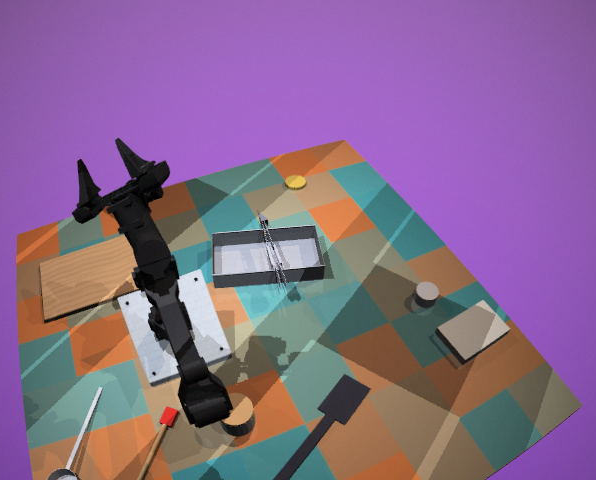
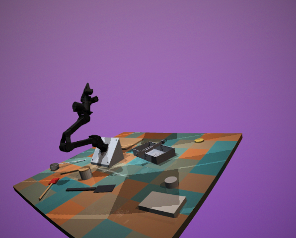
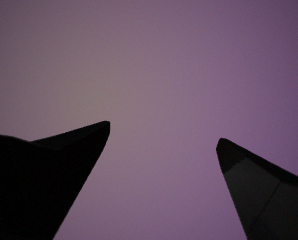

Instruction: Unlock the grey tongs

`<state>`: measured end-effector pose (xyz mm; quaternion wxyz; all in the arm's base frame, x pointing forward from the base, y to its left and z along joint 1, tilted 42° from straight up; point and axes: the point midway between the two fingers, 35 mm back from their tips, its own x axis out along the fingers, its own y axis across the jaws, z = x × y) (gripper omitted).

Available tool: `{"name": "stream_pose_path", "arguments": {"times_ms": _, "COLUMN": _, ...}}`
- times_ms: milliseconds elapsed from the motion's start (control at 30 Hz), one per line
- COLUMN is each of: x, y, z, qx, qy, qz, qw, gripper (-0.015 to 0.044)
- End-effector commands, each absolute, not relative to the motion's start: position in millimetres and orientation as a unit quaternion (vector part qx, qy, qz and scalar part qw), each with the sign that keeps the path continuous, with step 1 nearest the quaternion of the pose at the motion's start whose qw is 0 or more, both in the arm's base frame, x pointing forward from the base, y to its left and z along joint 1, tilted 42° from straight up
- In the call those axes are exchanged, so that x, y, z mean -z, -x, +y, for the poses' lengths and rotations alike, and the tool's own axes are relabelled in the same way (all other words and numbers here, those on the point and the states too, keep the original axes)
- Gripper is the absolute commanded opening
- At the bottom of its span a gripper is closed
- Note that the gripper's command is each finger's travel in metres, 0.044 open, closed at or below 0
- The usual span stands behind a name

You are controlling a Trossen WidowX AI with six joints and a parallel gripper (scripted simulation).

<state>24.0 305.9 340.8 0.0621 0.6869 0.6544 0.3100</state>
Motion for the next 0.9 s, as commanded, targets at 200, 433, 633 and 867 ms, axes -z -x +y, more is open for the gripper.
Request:
{"name": "stream_pose_path", "arguments": {"times_ms": 200, "x": -307.2, "y": -74.8, "z": 338.6, "qx": -0.302, "qy": -0.712, "qz": 0.588, "qw": 0.238, "gripper": 0.044}}
{"name": "stream_pose_path", "arguments": {"times_ms": 433, "x": -241.5, "y": -160.9, "z": 356.1, "qx": -0.258, "qy": -0.655, "qz": 0.497, "qw": 0.507, "gripper": 0.044}}
{"name": "stream_pose_path", "arguments": {"times_ms": 633, "x": -196.5, "y": -213.5, "z": 351.4, "qx": -0.209, "qy": -0.56, "qz": 0.459, "qw": 0.657, "gripper": 0.044}}
{"name": "stream_pose_path", "arguments": {"times_ms": 867, "x": -139.2, "y": -268.5, "z": 324.4, "qx": -0.135, "qy": -0.407, "qz": 0.446, "qw": 0.786, "gripper": 0.044}}
